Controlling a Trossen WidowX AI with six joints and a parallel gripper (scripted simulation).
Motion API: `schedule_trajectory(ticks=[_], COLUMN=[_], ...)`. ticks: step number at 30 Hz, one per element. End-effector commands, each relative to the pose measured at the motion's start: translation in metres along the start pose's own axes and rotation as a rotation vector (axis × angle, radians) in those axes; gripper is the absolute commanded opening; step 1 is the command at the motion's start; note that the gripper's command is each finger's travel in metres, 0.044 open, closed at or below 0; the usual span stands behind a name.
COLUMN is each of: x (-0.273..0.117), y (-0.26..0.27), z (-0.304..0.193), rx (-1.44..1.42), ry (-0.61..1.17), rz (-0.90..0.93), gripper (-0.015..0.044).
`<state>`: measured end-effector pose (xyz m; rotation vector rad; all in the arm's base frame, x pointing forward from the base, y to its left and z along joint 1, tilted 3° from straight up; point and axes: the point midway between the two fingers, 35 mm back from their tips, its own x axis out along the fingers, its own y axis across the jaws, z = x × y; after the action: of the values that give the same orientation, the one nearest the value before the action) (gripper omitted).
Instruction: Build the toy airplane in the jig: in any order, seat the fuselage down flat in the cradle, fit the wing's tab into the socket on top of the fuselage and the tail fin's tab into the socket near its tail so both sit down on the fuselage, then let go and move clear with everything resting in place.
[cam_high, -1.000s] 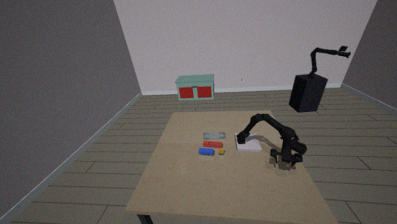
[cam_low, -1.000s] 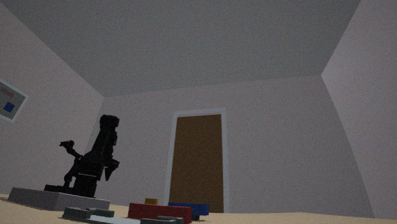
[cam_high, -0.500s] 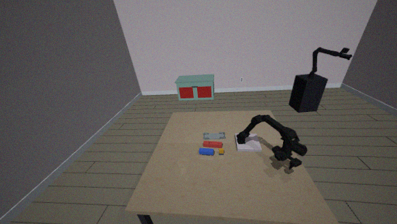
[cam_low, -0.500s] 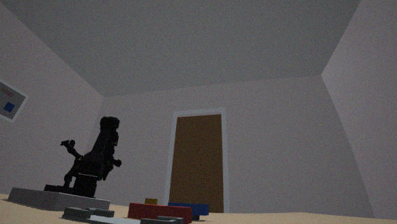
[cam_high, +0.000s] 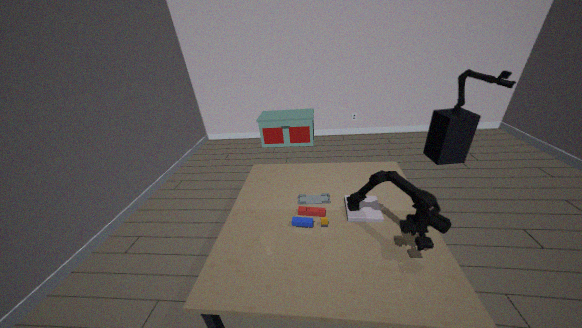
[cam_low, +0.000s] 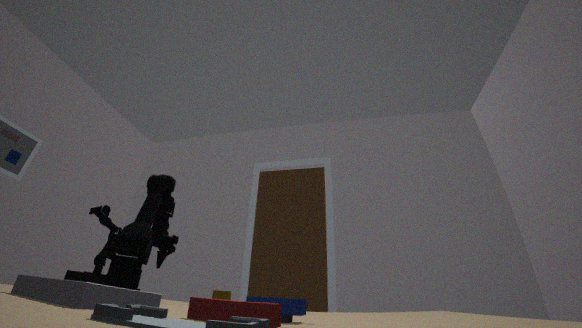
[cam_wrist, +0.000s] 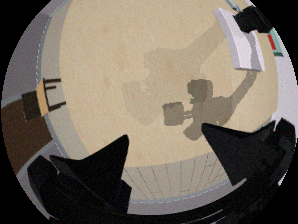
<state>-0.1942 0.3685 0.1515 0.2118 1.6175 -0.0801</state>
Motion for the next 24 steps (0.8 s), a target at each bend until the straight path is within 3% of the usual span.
schedule_trajectory(ticks=[1,5,15,24], x=[0.003,0.002,-0.009,-0.016], y=[0.000,0.006,0.055,0.037], z=[-0.001,0.010,0.168,0.308], rx=[0.038,0.037,0.028,0.022], ry=[-0.003,-0.004,-0.033,-0.053], rz=[-0.012,-0.010,0.009,0.000], gripper=[0.0440,0.0440,0.0440,0.0440])
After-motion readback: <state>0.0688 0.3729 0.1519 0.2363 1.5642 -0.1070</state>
